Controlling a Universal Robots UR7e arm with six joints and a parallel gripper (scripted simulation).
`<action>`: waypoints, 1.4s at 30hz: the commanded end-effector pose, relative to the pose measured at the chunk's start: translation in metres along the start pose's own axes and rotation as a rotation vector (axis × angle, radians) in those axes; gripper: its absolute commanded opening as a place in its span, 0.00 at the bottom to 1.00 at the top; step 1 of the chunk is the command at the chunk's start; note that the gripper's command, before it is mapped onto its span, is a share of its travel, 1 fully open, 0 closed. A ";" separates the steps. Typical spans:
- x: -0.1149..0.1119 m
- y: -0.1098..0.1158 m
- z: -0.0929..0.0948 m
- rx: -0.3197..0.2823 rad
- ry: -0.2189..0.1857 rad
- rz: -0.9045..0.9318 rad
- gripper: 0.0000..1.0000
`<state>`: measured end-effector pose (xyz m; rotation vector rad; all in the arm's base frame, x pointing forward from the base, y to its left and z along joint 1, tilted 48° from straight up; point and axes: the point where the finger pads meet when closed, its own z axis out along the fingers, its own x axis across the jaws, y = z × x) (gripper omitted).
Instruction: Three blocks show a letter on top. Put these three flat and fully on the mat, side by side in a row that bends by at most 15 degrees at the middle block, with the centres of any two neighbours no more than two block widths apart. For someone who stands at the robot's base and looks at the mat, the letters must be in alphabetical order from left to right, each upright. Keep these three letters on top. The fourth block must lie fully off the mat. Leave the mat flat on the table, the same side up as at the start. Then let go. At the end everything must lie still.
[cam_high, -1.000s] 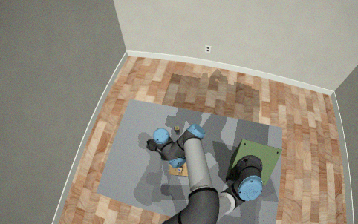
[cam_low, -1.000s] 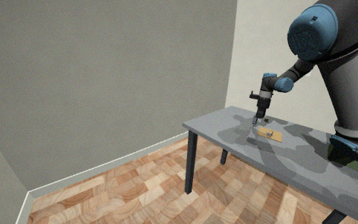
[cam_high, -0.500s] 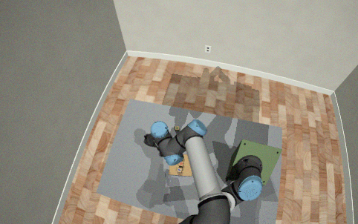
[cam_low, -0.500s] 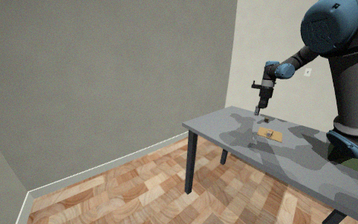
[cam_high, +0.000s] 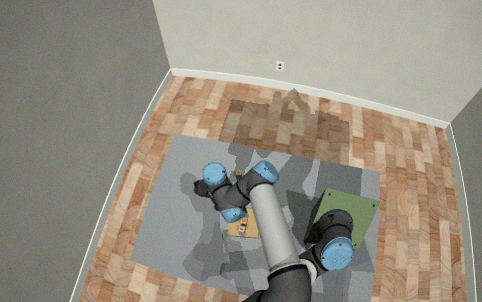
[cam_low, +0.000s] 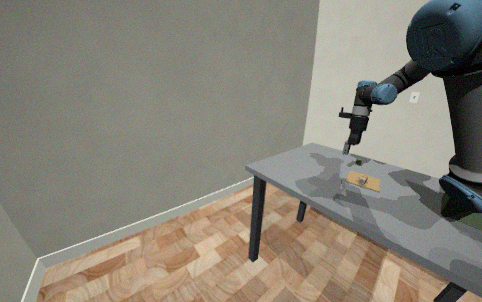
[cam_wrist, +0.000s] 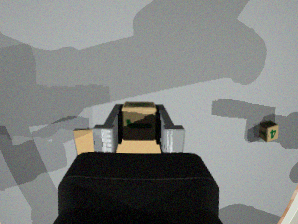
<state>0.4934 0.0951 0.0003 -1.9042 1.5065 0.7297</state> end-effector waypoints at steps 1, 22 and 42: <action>0.000 0.000 -0.001 0.001 0.001 -0.007 0.49; 0.005 0.022 -0.003 0.000 0.004 -0.351 0.49; 0.010 0.065 -0.005 -0.001 0.005 -0.924 0.49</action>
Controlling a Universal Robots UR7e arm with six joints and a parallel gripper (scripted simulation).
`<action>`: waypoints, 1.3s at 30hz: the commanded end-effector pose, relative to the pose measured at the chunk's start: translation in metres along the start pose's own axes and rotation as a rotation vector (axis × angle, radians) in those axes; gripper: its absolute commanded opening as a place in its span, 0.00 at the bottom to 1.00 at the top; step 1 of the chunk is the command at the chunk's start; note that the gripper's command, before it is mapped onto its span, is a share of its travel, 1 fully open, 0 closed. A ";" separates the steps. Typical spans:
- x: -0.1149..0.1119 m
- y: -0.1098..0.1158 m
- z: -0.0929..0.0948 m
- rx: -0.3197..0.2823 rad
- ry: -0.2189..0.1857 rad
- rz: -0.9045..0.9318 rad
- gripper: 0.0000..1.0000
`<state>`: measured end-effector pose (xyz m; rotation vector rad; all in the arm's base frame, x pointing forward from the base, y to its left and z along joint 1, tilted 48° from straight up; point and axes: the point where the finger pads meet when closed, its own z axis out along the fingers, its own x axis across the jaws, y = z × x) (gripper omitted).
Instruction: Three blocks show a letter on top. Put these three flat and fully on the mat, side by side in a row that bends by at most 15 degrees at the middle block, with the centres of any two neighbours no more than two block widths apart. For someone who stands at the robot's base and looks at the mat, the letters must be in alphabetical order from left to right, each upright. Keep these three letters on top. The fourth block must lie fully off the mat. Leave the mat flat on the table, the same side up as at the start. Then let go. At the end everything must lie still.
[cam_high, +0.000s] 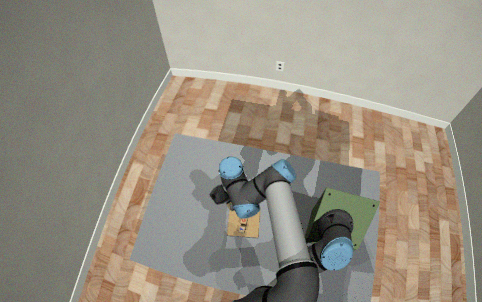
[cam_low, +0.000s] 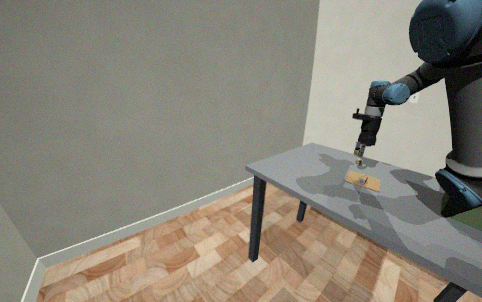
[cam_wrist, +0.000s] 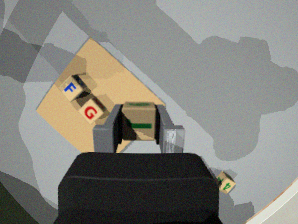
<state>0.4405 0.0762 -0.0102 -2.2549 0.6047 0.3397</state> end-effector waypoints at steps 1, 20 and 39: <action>-0.007 0.009 -0.001 0.000 0.001 -0.139 0.49; -0.030 0.038 -0.001 0.002 0.000 -0.595 0.49; -0.036 0.046 0.000 0.003 0.000 -0.711 0.49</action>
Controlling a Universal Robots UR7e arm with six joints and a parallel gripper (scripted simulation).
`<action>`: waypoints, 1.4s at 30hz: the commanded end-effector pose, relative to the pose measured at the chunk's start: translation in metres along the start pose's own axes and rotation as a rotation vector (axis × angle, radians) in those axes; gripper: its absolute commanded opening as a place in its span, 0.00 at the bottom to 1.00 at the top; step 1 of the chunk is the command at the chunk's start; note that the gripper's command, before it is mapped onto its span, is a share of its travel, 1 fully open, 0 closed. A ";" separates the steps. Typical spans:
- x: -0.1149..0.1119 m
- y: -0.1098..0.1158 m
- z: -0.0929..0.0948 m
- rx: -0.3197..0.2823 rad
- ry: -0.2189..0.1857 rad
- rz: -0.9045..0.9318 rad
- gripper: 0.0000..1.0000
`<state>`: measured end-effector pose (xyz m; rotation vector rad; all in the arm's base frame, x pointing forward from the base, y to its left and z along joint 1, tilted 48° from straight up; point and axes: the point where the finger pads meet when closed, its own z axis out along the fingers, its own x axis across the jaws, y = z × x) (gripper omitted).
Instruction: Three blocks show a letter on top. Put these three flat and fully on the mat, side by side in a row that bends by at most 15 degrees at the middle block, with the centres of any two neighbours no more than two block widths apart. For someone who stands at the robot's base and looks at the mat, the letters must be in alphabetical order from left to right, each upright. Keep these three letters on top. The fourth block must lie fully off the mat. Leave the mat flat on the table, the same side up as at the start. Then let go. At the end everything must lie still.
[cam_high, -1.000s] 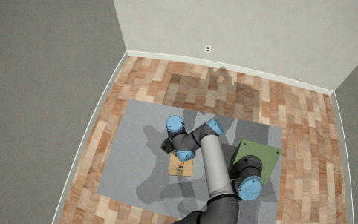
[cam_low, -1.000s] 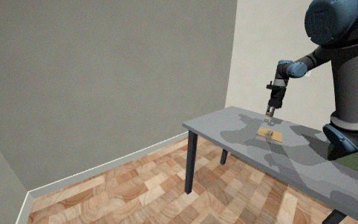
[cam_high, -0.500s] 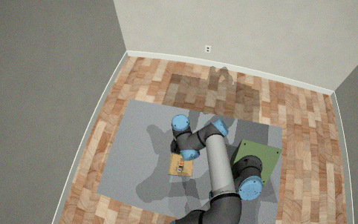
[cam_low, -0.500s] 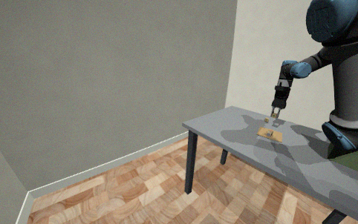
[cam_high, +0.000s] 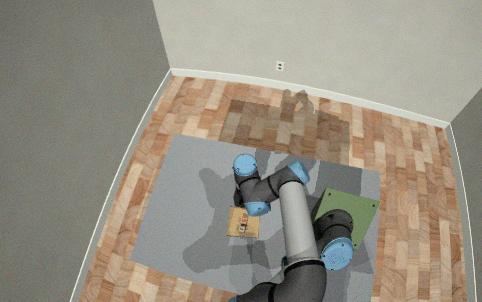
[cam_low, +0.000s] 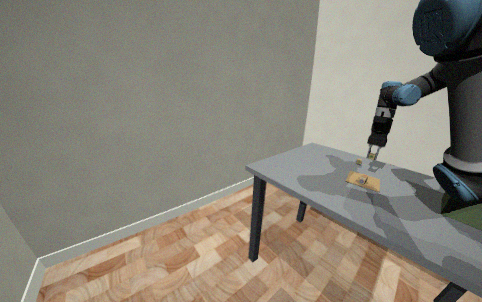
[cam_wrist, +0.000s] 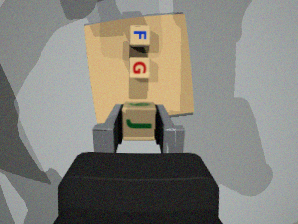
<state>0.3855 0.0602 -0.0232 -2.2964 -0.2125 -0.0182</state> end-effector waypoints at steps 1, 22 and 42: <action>0.000 0.000 0.000 -0.001 0.001 -0.003 0.49; 0.000 0.000 0.017 -0.001 0.001 -0.003 0.49; 0.000 0.001 0.090 -0.001 0.001 -0.003 0.49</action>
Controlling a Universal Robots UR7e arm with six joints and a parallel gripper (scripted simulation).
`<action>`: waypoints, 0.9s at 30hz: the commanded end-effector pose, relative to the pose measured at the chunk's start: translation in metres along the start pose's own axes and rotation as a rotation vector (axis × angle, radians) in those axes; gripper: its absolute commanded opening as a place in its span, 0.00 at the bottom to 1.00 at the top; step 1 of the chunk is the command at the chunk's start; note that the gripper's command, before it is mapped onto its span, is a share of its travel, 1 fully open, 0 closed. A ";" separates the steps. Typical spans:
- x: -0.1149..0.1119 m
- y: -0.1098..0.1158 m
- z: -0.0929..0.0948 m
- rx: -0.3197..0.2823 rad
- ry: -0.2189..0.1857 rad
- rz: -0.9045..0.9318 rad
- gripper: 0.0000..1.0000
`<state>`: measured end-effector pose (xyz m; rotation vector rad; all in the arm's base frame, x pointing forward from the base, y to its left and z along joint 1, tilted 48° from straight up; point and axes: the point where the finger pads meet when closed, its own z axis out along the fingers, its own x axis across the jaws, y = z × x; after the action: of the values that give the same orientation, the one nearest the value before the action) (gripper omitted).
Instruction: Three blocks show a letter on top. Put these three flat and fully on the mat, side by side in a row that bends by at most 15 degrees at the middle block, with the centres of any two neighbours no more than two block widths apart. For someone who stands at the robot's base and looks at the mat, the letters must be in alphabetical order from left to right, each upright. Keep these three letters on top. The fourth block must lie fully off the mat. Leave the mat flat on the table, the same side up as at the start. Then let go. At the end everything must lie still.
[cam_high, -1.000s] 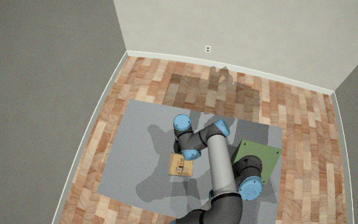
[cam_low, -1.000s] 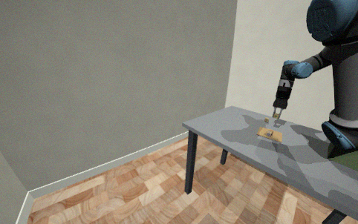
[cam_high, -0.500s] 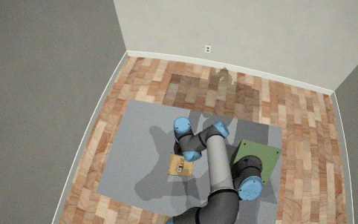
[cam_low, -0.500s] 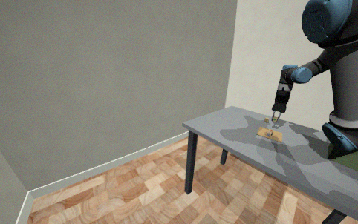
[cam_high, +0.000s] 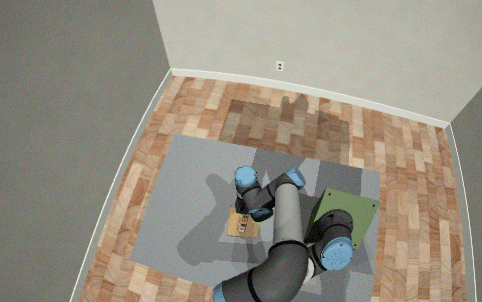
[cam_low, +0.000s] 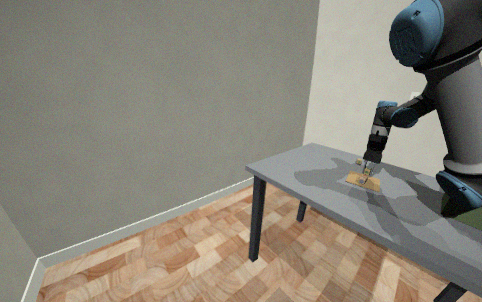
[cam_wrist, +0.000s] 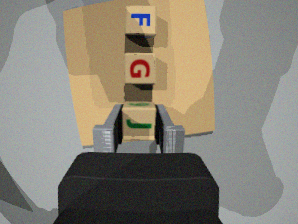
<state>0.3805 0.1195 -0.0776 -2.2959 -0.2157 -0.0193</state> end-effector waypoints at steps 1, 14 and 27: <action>0.000 0.000 0.011 -0.001 0.001 0.000 0.49; 0.000 0.000 0.014 -0.001 0.001 0.000 0.49; 0.000 0.000 0.014 -0.001 0.001 0.000 0.49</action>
<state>0.3795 0.1305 -0.0876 -2.2961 -0.2159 -0.0197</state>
